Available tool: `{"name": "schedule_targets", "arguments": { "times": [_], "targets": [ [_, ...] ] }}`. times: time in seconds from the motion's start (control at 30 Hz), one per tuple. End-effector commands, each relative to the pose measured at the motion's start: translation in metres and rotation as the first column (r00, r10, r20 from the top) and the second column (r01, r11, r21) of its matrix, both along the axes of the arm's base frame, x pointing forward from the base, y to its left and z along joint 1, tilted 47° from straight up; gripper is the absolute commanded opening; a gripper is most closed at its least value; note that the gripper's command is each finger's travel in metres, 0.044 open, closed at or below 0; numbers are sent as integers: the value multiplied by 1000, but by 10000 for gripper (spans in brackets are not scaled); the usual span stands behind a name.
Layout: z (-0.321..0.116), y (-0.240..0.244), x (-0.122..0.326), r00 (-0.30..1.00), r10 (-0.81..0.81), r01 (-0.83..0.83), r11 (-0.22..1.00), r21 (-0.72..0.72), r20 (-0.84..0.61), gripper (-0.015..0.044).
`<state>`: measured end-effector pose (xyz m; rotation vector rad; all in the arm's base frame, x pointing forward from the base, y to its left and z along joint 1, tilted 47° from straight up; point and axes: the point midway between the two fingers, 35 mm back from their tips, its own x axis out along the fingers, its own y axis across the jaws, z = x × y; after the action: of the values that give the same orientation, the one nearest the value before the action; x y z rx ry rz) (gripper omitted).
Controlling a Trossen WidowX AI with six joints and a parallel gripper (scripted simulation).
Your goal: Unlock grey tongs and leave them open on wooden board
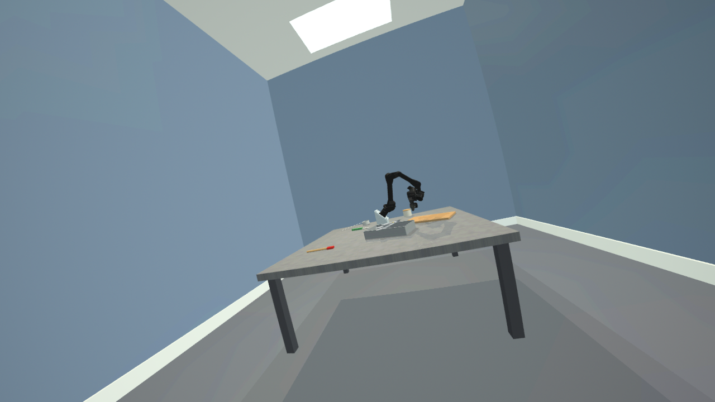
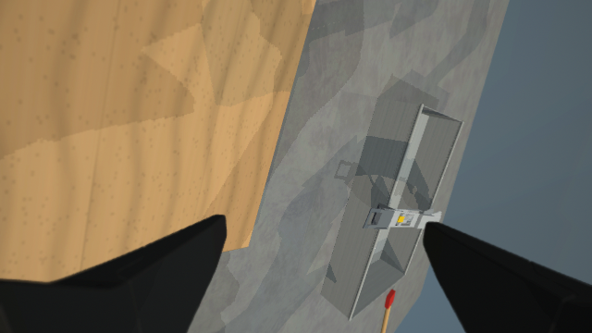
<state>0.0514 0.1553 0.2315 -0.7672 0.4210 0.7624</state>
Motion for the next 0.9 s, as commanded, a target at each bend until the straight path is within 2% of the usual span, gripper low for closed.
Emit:
{"name": "schedule_targets", "arguments": {
  "times": [0.0,0.13,0.17,0.33,0.53,0.67,0.87],
  "targets": [
    [0,0,0,1000,0,0,1000,-6,1,374],
    [-2,1,4,1000,7,-5,994,-109,15,269],
    [-3,2,6,1000,9,-7,988,-153,17,260],
    [-9,10,22,999,42,-44,909,-415,-14,260],
    [-17,21,50,986,96,-162,762,-626,-139,260],
    [-24,26,76,954,144,-292,653,-699,-265,260],
    [-35,24,120,857,233,-510,514,-690,-459,260]
  ]
}}
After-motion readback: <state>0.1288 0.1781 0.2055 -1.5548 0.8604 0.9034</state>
